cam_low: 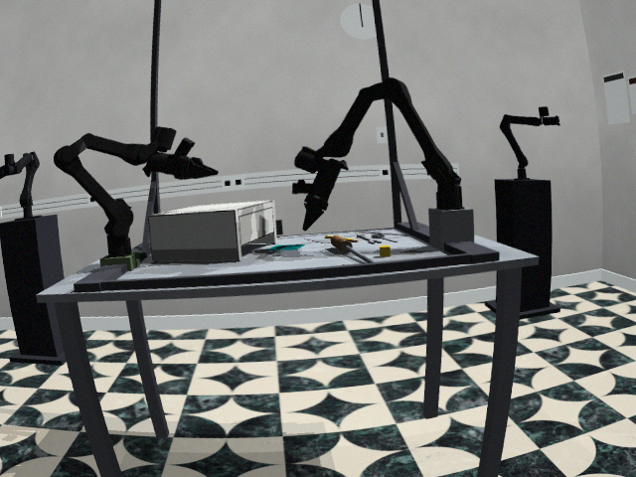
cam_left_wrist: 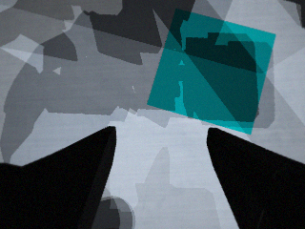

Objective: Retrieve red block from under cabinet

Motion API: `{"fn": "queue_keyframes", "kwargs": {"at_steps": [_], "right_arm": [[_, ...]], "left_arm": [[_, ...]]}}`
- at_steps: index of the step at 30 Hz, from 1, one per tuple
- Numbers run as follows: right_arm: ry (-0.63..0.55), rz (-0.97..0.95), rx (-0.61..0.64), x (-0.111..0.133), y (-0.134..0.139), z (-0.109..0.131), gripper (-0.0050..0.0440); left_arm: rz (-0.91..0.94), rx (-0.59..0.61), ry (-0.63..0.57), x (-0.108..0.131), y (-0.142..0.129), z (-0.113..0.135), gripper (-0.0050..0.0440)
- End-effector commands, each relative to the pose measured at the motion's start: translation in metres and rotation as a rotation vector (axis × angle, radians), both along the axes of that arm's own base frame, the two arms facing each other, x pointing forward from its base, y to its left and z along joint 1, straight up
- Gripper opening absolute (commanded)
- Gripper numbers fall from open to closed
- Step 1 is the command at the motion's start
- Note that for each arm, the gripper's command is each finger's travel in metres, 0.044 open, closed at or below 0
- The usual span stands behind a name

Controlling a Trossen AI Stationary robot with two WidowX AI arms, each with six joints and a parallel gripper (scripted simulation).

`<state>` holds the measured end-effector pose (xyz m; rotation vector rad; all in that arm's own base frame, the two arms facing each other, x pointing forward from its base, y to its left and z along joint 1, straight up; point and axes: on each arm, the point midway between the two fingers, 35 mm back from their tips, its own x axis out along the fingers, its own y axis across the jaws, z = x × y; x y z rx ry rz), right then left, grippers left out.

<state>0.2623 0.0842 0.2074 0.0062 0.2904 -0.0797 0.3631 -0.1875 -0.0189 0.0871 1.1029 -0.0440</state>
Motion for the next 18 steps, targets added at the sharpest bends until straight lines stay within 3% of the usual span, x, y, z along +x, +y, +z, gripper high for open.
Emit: {"fn": "queue_keyframes", "kwargs": {"at_steps": [1, 18], "right_arm": [[-0.019, -0.006, 0.016, 0.001, 0.000, 0.008, 0.0440], [-0.019, -0.006, 0.016, 0.001, 0.000, 0.008, 0.0440]], "left_arm": [[0.167, -0.115, 0.016, -0.001, 0.002, 0.018, 0.0258], [0.819, -0.386, 0.203, -0.031, 0.023, 0.026, 0.0258]]}}
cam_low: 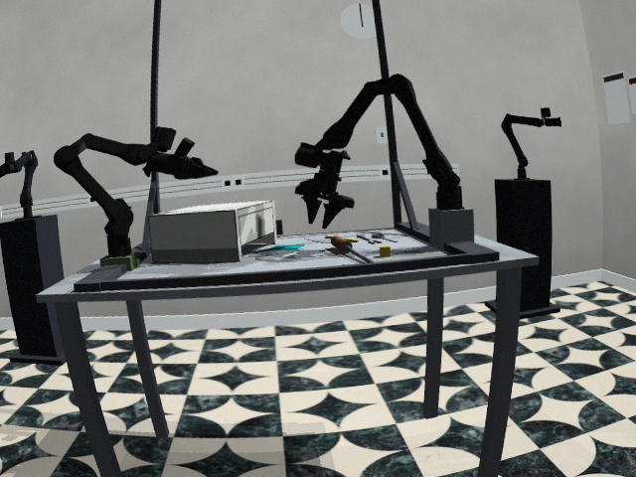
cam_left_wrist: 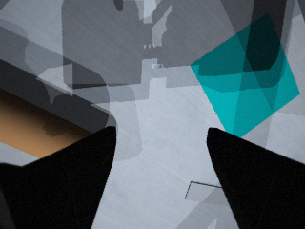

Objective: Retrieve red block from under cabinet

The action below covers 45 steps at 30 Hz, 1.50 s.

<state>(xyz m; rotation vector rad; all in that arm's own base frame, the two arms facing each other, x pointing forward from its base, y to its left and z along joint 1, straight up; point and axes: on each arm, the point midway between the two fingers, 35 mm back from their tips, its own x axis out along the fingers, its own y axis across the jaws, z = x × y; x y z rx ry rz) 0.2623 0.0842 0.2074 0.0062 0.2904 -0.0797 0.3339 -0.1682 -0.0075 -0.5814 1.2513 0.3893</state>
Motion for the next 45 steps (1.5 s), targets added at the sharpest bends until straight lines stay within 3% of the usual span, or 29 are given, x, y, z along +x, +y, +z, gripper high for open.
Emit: {"fn": "queue_keyframes", "kwargs": {"at_steps": [1, 9, 11, 15, 20, 28, 34, 39, 45], "right_arm": [[-0.019, -0.006, 0.016, 0.001, 0.000, 0.008, 0.0440], [-0.019, -0.006, 0.016, 0.001, 0.000, 0.008, 0.0440], [-0.019, -0.006, 0.016, 0.001, 0.000, 0.008, 0.0440], [-0.019, -0.006, 0.016, 0.001, 0.000, 0.008, 0.0440], [-0.019, -0.006, 0.016, 0.001, 0.000, 0.008, 0.0440], [-0.019, -0.006, 0.016, 0.001, 0.000, 0.008, 0.0440], [-0.019, -0.006, 0.016, 0.001, 0.000, 0.008, 0.0440], [-0.019, -0.006, 0.016, 0.001, 0.000, 0.008, 0.0440], [-0.019, -0.006, 0.016, 0.001, 0.000, 0.008, 0.0440]], "left_arm": [[0.192, -0.078, 0.031, -0.005, 0.005, 0.015, 0.0258], [0.576, -0.163, 0.150, -0.022, 0.021, 0.016, 0.0258], [0.576, -0.163, 0.150, -0.022, 0.021, 0.016, 0.0258], [0.797, -0.123, 0.226, -0.033, 0.045, -0.003, 0.0258], [0.998, -0.107, 0.274, -0.043, 0.062, -0.011, 0.0258], [1.043, -0.117, 0.280, -0.044, 0.063, -0.014, 0.0251], [1.039, -0.114, 0.276, -0.044, 0.063, -0.046, 0.0230], [1.036, -0.129, 0.263, -0.033, 0.060, -0.051, 0.0205], [1.035, -0.121, 0.269, -0.037, 0.061, -0.056, 0.0178]]}}
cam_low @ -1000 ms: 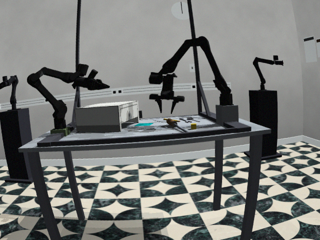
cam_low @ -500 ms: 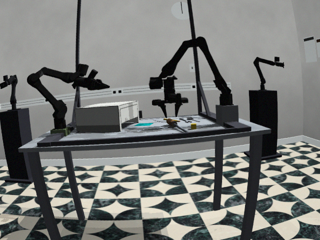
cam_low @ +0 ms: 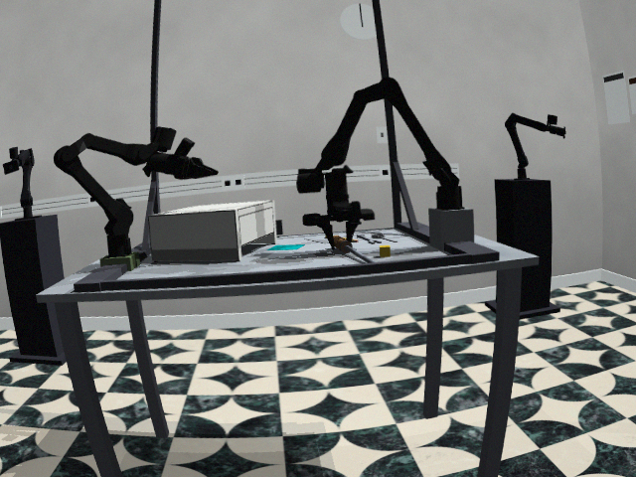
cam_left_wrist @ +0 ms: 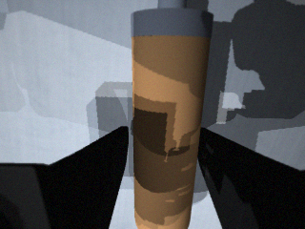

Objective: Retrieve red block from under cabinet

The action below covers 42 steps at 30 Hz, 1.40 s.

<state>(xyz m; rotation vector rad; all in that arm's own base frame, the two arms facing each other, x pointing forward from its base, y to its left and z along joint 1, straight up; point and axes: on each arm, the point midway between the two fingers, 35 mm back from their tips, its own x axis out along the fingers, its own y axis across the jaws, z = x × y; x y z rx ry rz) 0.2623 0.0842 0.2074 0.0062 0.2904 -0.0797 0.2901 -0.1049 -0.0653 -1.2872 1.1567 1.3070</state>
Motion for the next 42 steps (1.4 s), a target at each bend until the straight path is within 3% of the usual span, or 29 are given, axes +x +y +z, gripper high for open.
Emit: {"fn": "queue_keyframes", "kwargs": {"at_steps": [1, 10, 12, 15, 42], "right_arm": [[-0.019, -0.006, 0.016, 0.001, 0.000, 0.008, 0.0440], [-0.019, -0.006, 0.016, 0.001, 0.000, 0.008, 0.0440], [-0.019, -0.006, 0.016, 0.001, 0.000, 0.008, 0.0440], [-0.018, -0.006, 0.015, 0.001, 0.000, 0.008, 0.0440], [0.020, -0.080, 0.002, 0.044, -0.020, 0.013, 0.0440]], "left_arm": [[0.001, -0.006, -0.021, 0.007, -0.002, 0.002, 0.0172], [0.000, -0.010, -0.031, 0.008, -0.003, 0.005, 0.0112], [0.001, -0.012, -0.035, 0.008, -0.003, 0.006, 0.0064], [-0.046, -0.011, -0.037, 0.004, -0.004, 0.008, 0.0117], [-0.659, -0.007, -0.036, -0.032, -0.005, 0.006, 0.0117]]}}
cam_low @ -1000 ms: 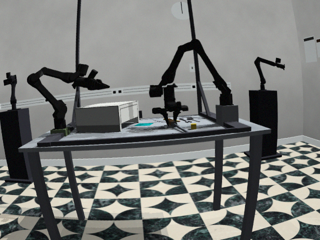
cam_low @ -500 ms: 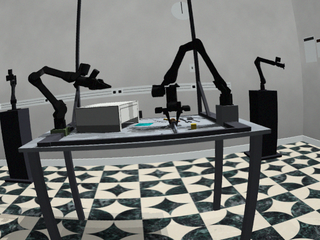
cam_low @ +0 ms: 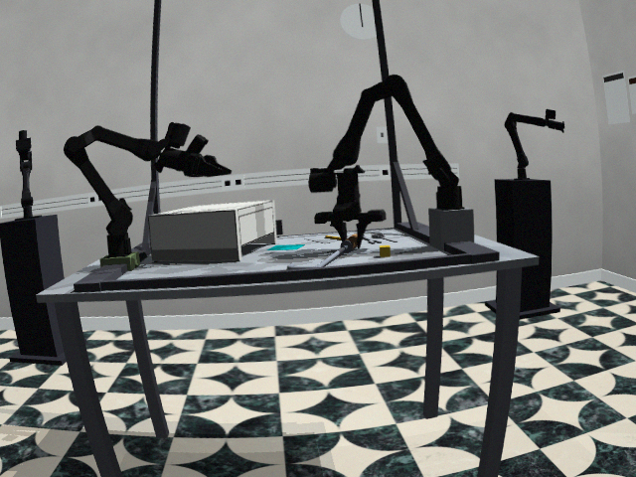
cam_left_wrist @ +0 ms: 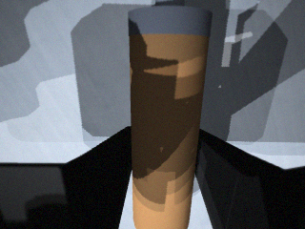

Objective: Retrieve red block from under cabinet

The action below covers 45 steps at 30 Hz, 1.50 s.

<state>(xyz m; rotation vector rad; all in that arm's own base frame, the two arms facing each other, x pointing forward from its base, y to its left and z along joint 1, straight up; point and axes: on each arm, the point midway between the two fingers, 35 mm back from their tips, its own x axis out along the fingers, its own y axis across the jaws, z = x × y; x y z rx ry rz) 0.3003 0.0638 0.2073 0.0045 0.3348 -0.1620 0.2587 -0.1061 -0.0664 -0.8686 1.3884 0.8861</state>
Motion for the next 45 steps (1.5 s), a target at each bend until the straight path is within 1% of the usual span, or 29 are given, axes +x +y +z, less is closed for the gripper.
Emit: {"fn": "queue_keyframes", "kwargs": {"at_steps": [1, 7, 9, 24, 26, 41, 43, 45], "right_arm": [[-0.025, 0.000, 0.013, 0.006, 0.000, 0.013, 0.0440], [-0.019, -0.001, 0.011, 0.006, 0.000, 0.010, 0.0440], [-0.019, -0.001, 0.011, 0.006, 0.000, 0.010, 0.0440], [-0.018, -0.002, 0.011, 0.005, -0.001, 0.009, 0.0440], [-0.018, -0.002, 0.011, 0.005, -0.001, 0.009, 0.0440], [-0.018, -0.002, 0.011, 0.005, -0.001, 0.009, 0.0440], [-0.018, -0.002, 0.011, 0.005, -0.001, 0.009, 0.0440], [-0.018, -0.002, 0.011, 0.005, -0.001, 0.009, 0.0440]], "left_arm": [[-0.124, -0.015, -0.030, -0.002, -0.003, 0.007, 0.0117], [-0.281, -0.013, -0.030, -0.010, 0.001, 0.007, 0.0117], [-0.281, -0.013, -0.030, -0.010, 0.001, 0.007, 0.0117], [-0.675, -0.008, -0.027, -0.028, 0.017, 0.006, 0.0117], [-0.675, -0.008, -0.027, -0.028, 0.017, 0.006, 0.0117], [-1.074, -0.007, -0.026, -0.040, 0.037, 0.005, 0.0117], [-1.074, -0.007, -0.026, -0.040, 0.037, 0.005, 0.0117], [-1.127, -0.006, -0.025, -0.041, 0.040, 0.005, 0.0117]]}}
